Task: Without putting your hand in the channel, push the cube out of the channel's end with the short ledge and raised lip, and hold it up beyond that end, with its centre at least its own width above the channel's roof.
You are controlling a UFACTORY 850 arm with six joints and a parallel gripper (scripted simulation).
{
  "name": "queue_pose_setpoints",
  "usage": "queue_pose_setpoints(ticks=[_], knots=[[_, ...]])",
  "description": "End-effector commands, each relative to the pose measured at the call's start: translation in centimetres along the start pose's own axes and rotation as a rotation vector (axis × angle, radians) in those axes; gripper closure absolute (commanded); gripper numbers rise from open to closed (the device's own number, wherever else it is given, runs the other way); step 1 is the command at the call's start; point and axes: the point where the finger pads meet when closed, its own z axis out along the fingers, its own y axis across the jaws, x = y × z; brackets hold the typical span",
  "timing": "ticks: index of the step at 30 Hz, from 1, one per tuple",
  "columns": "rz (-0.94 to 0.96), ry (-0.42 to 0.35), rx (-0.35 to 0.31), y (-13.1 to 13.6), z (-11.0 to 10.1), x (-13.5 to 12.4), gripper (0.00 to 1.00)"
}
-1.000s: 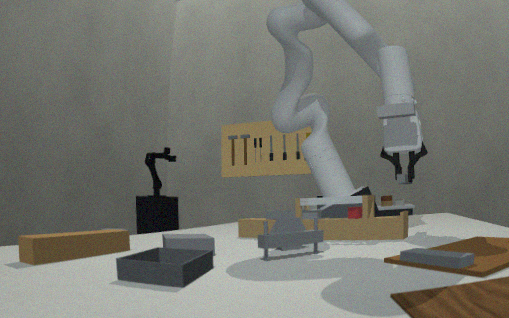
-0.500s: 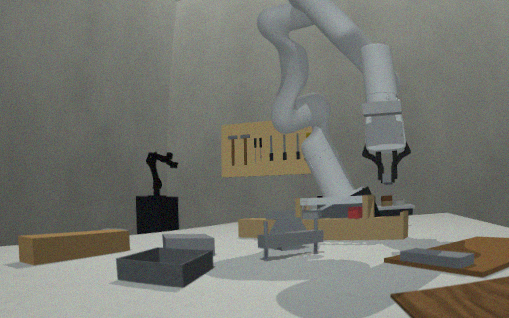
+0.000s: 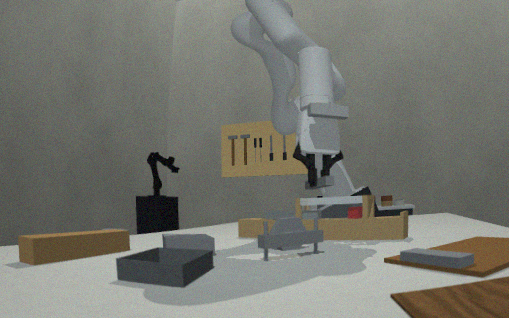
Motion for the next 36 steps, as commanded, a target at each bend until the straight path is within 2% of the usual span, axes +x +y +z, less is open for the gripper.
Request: queue_pose_setpoints(ticks=[1, 3, 5, 6, 13, 22, 29, 36], knots=[[-0.277, -0.004, 0.034, 5.8, 0.0, -3.9, 1.0], [-0.368, -0.004, 0.031, 7.6, 0.1, -5.6, 1.0], [-0.368, -0.004, 0.031, 7.6, 0.1, -5.6, 1.0], [-0.5, -0.006, 0.039, 10.3, 0.2, -7.9, 1.0], [-0.716, -0.011, 0.043, 15.2, 0.4, -13.4, 1.0], [-0.735, -0.011, 0.044, 15.5, 0.6, -13.8, 1.0], [-0.735, -0.011, 0.045, 15.5, 4.5, -13.8, 1.0], [-0.735, -0.011, 0.045, 15.5, 4.9, -13.8, 1.0]])
